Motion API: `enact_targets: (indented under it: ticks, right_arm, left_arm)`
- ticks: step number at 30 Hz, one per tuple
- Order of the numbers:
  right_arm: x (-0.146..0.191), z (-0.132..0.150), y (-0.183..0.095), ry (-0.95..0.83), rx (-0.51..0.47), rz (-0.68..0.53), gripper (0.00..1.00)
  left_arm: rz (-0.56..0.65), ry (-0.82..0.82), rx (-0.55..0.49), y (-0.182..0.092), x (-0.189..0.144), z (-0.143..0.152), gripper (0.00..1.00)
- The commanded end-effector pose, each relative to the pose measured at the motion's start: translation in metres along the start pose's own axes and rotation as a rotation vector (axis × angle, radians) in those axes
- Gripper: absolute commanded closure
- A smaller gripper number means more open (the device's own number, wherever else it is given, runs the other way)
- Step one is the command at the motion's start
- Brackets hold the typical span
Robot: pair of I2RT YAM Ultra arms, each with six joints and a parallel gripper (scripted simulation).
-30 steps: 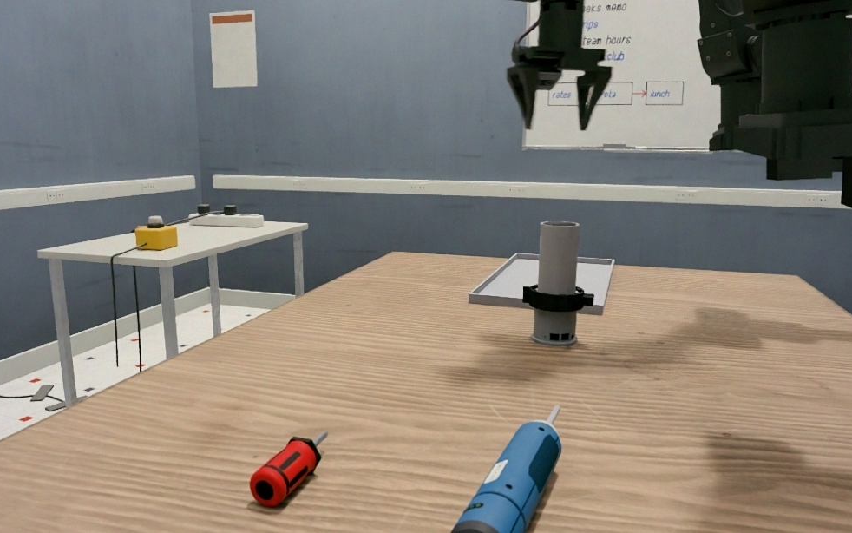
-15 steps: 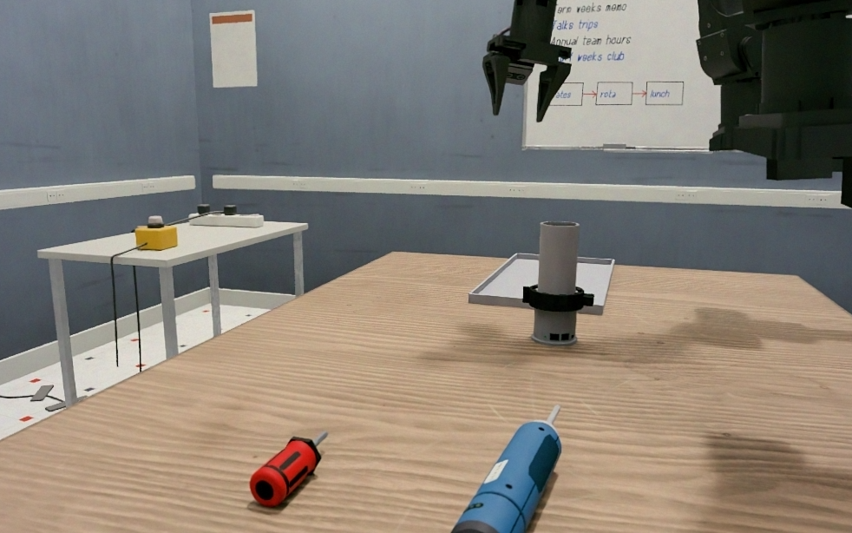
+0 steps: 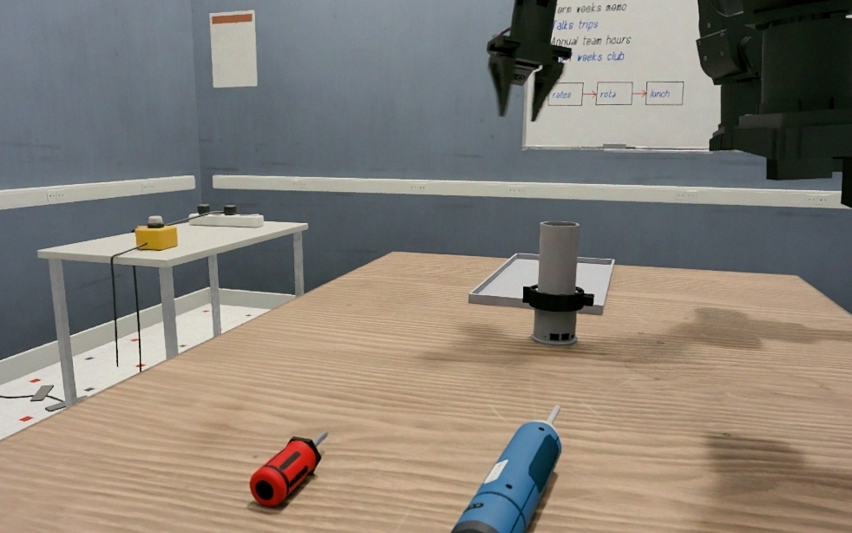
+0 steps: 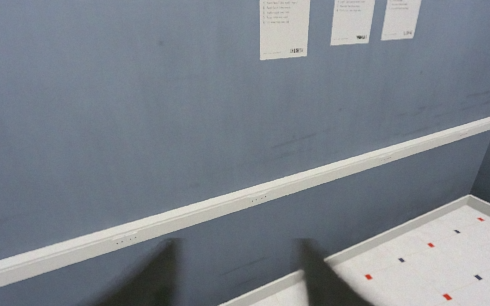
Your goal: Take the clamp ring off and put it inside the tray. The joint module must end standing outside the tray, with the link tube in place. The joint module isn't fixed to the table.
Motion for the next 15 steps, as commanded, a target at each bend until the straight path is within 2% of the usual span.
enact_targets:
  ticks: [1,15]
  right_arm:
    - [-0.0002,-0.0012,-0.0091,-0.007,0.004,-0.033,0.7]
    - [-0.0011,-0.0044,-0.0078,0.013,-0.002,-0.026,0.7]
  left_arm:
    - [-0.011,-0.009,-0.005,-0.0023,0.002,-0.0106,0.7]
    - [-0.009,-0.006,-0.011,-0.0017,0.0016,-0.0114,0.7]
Point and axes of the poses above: on each arm, the point where the finger pads meet when closed, its own y axis out along the fingers, its own x axis across the jaws, z = x × y, the point moved 9 cm from there along -y, back along the fingers, and after that the axes turned 1 degree about y, right-handed, at the moved point
